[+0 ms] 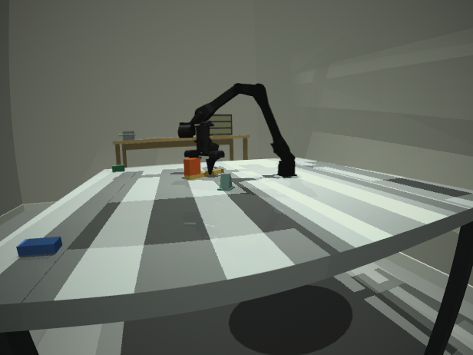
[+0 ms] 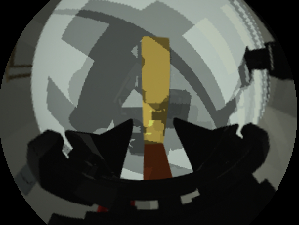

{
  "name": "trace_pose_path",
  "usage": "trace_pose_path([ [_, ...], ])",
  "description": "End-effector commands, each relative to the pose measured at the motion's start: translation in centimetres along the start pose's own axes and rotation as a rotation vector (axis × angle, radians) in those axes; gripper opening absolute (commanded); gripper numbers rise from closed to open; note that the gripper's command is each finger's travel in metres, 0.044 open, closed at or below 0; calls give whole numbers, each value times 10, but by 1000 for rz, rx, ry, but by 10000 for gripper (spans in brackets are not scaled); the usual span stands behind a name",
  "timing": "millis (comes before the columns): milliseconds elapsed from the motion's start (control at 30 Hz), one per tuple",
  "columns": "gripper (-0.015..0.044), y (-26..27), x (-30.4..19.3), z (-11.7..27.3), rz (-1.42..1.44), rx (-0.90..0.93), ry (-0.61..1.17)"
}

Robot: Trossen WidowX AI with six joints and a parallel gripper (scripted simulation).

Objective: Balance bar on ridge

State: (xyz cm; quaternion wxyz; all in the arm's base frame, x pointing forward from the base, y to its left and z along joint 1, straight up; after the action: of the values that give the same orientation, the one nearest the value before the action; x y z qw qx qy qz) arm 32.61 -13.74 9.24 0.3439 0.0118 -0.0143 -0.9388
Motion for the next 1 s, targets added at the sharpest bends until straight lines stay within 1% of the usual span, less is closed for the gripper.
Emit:
trace_pose_path([
  [0, 315, 0, 0, -2, -5, -5, 3],
  [167, 315, 0, 0, -2, -5, -5, 3],
  [367, 157, 0, 0, -1, 0, -2, -1],
  [567, 118, 0, 0, -1, 0, -2, -1],
  [700, 13, 1, 0, 6, 0, -2, -1],
  [733, 0, 1, -1, 8, 0, -2, 0],
  [967, 0, 3, -2, 26, -1, -2, 0],
])
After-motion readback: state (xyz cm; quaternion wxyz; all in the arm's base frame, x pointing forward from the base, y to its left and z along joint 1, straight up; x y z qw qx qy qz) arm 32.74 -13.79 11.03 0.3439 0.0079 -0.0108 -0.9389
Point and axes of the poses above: the point midway between the two fingers, 35 mm back from their tips, its own z axis back along the fingers, its own y axis across the jaws, x = y × z, the point moved 4 cm from there along z, back along the fingers, and after that the axes turned 4 degrees about z, right-handed, at the moved point
